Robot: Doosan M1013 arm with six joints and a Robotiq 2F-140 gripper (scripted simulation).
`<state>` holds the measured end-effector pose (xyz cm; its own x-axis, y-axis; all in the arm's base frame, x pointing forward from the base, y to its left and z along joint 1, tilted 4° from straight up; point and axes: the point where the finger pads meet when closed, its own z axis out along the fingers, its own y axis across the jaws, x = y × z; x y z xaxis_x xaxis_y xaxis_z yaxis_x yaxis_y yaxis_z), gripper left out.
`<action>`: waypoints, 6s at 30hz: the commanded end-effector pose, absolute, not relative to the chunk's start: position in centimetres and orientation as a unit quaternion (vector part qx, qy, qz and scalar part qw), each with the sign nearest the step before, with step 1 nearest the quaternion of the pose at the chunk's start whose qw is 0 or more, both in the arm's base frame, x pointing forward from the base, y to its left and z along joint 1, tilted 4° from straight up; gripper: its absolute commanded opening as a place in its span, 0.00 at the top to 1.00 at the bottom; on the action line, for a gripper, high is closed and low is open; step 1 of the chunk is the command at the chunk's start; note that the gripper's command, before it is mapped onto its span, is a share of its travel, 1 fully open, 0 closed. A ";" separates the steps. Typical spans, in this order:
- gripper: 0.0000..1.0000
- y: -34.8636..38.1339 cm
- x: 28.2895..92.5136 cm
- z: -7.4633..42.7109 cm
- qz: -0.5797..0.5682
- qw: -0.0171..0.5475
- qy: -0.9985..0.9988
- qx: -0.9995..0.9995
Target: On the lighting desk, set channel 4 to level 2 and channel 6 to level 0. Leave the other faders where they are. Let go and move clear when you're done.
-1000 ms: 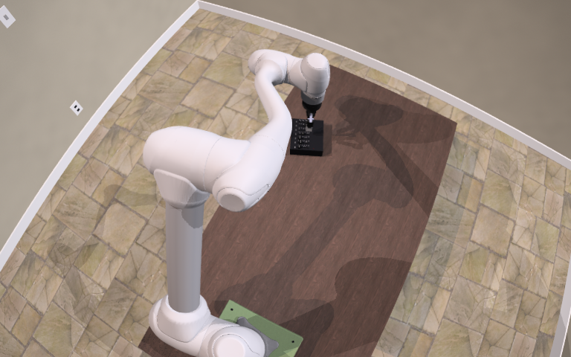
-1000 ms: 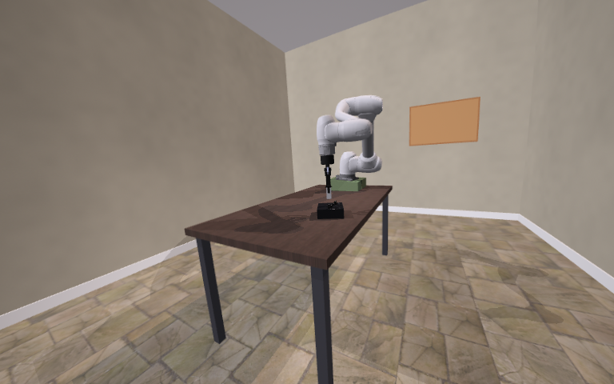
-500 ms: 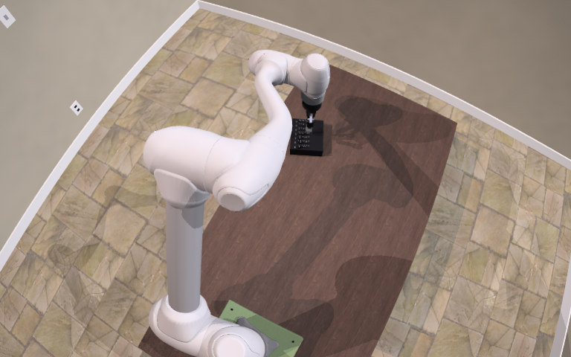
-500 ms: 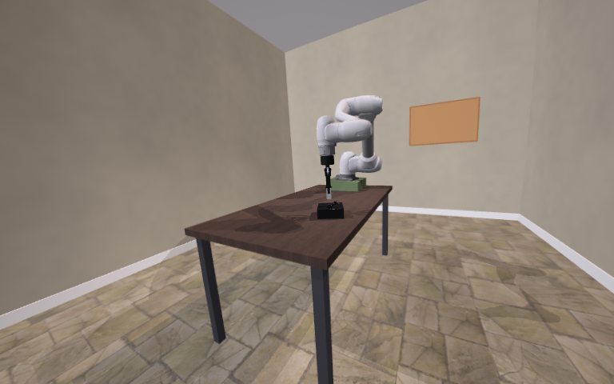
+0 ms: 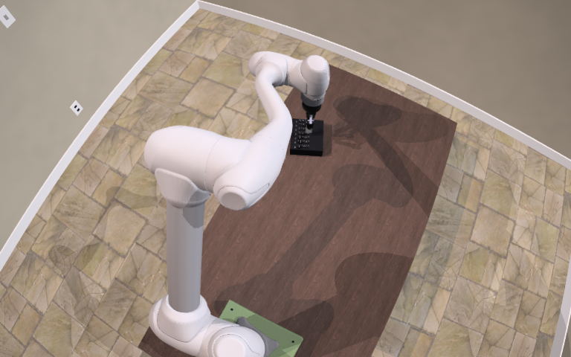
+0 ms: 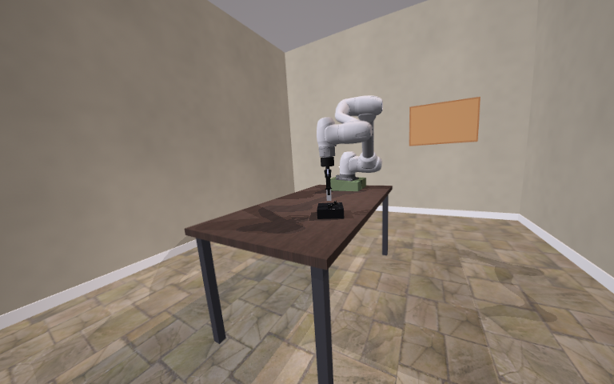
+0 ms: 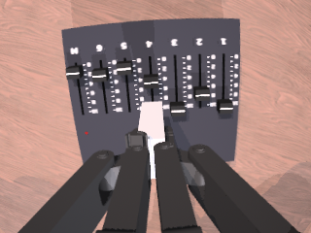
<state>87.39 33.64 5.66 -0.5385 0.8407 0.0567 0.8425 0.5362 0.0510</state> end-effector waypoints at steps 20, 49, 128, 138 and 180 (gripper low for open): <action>0.90 33.7 87.4 4.5 -0.036 0.013 -0.876 -0.480; 0.90 33.7 87.4 4.4 -0.036 0.013 -0.876 -0.480; 0.90 34.2 87.1 3.2 -0.036 0.013 -0.876 -0.480; 0.90 34.6 86.9 3.2 -0.036 0.013 -0.876 -0.480; 0.90 34.9 86.7 3.3 -0.036 0.013 -0.876 -0.480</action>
<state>86.65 35.00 3.23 -0.5385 0.8407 0.0567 0.8425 0.5362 0.0510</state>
